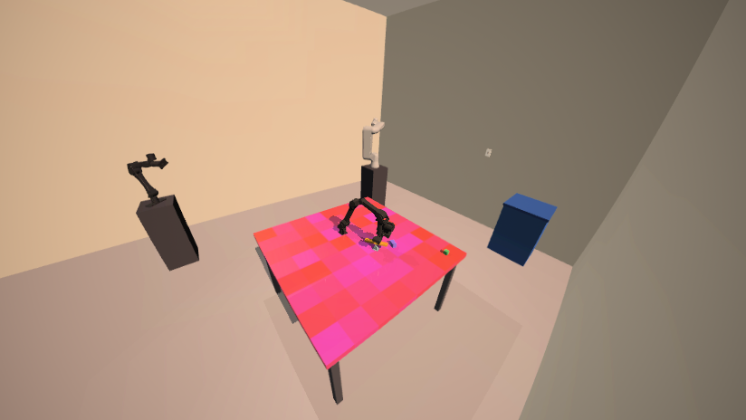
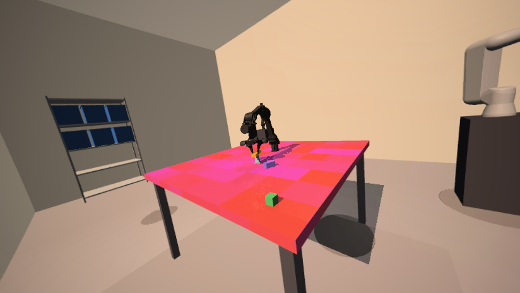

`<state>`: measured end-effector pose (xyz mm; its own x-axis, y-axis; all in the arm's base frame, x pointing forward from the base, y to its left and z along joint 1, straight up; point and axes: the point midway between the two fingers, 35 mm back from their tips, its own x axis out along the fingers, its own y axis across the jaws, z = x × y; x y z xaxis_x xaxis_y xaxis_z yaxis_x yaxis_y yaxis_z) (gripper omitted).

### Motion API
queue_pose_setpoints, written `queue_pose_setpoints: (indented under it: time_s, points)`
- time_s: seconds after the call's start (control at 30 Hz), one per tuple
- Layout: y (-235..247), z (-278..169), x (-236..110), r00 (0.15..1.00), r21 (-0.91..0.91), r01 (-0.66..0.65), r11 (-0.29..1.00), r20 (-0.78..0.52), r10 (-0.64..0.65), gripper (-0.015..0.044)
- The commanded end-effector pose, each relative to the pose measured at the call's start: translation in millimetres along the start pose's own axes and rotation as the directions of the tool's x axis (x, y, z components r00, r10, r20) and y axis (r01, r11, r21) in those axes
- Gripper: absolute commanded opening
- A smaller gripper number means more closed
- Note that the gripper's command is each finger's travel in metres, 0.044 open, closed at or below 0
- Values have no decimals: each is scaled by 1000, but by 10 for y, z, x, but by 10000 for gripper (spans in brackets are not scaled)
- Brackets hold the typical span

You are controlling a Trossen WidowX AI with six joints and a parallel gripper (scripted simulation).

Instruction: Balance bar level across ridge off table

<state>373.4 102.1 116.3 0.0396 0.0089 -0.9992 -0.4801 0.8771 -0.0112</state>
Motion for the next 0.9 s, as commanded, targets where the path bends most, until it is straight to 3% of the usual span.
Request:
queue_pose_setpoints:
  time_s: [0.0,0.87]
  points:
    - [3,1,6,1000,-3,-2,1000,1,2,0]
    - [3,1,28,1000,-3,-2,1000,1,2,0]
